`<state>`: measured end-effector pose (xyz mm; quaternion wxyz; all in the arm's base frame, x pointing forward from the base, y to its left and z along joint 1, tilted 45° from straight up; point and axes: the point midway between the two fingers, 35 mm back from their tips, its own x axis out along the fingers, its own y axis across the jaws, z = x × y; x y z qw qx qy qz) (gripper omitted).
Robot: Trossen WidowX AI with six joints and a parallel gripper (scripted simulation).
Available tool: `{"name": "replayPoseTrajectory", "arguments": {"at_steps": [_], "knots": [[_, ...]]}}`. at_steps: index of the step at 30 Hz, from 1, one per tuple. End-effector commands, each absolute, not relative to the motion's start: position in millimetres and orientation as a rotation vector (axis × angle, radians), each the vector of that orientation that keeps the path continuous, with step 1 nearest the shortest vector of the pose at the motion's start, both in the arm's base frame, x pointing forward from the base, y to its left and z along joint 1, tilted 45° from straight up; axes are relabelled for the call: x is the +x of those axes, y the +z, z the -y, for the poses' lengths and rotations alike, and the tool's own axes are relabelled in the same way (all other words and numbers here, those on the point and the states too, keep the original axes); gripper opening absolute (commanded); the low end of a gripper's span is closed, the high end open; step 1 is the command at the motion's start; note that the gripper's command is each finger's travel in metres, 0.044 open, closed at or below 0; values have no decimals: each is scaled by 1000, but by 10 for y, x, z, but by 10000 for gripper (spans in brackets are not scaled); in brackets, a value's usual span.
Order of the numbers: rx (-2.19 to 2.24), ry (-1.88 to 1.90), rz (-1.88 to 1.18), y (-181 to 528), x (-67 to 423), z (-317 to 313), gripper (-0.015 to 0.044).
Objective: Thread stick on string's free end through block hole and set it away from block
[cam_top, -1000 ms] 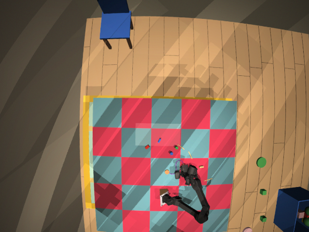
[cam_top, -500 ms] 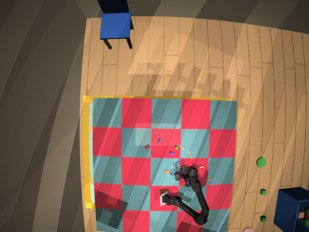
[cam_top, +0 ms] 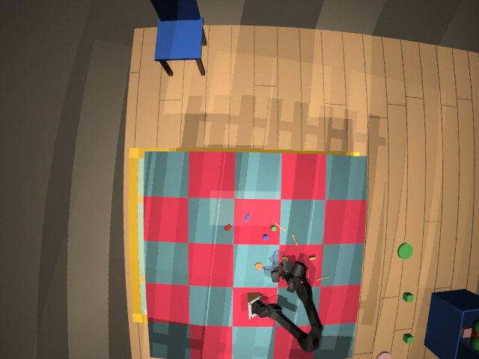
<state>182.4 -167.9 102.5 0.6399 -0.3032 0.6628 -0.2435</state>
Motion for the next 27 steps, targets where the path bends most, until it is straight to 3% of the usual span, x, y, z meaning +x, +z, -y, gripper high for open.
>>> {"name": "replayPoseTrajectory", "arguments": {"at_steps": [1, 27], "knots": [[-691, -554, -1506, 1033, 1764, 1679, 0], [-701, -557, -1508, 1045, 1462, 1696, 0]]}}
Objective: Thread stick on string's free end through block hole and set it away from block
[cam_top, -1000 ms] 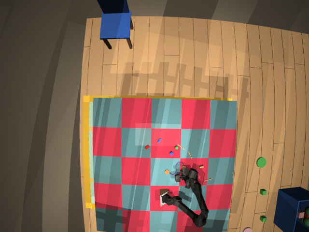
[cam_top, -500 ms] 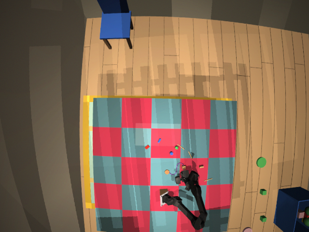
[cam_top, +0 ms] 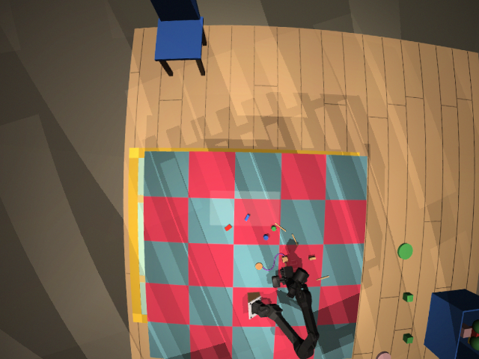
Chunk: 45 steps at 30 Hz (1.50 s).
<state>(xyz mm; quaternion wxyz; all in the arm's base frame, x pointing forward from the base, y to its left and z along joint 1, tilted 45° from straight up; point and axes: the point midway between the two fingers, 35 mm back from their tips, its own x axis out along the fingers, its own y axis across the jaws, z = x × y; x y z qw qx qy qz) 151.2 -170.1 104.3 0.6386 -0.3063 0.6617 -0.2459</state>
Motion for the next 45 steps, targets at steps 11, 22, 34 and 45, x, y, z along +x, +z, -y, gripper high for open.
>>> {"name": "replayPoseTrajectory", "arguments": {"at_steps": [11, 22, 34, 45], "knots": [[-721, -543, -1515, 1075, 1340, 1726, 0], [-776, -488, -1540, 1192, 1235, 1838, 0], [-836, -411, -1573, 1321, 1147, 1966, 0], [-828, -415, -1573, 1279, 1051, 2015, 0]]}}
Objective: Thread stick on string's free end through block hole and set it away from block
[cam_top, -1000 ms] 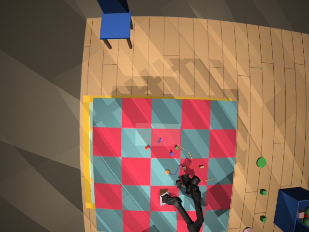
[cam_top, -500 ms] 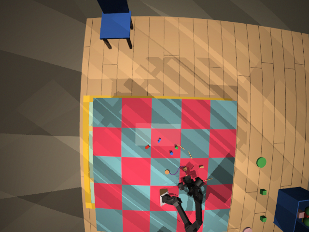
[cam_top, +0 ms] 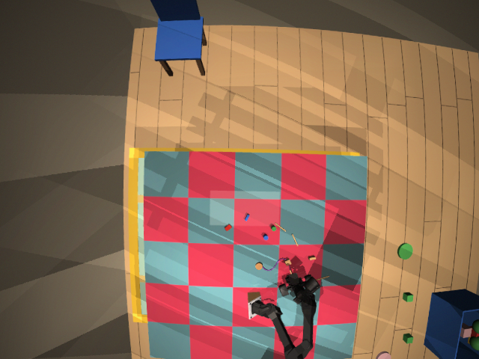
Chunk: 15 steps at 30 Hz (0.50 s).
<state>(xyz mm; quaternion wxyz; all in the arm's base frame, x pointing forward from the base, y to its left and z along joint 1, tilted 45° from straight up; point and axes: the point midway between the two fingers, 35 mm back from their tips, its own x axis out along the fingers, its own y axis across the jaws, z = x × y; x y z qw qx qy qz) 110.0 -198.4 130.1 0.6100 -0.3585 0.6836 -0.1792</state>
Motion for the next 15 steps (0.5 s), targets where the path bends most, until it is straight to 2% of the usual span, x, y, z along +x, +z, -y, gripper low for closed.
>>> {"name": "replayPoseTrajectory", "arguments": {"at_steps": [1, 15], "knots": [[-828, -415, -1573, 1269, 1036, 2027, 0], [-827, -416, -1572, 1246, 999, 2057, 0]]}}
